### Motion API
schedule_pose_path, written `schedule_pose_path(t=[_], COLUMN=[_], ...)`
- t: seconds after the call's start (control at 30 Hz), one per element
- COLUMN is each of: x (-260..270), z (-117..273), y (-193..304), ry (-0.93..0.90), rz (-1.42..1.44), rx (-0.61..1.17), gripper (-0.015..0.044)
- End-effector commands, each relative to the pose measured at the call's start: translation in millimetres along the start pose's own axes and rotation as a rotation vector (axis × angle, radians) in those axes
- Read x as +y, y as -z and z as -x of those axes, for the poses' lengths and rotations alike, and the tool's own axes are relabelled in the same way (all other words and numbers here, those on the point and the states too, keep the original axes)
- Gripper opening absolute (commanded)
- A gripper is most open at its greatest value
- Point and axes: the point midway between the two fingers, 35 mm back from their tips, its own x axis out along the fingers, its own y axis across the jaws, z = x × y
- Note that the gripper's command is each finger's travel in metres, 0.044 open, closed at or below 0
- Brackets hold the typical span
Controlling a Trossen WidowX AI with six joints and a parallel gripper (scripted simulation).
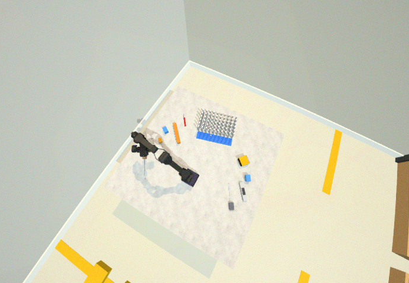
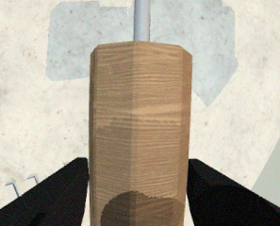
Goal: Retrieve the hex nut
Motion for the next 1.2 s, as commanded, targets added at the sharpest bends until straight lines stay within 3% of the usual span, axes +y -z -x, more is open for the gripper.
schedule_pose_path(t=[0.0, 1.17], x=[1, 9], z=[-5, -34], y=[0, 9], ry=[0.002, 0.002], rz=[-0.001, -0.001], rx=[-0.007, -0.007], gripper=[0.0000, 0.0000])
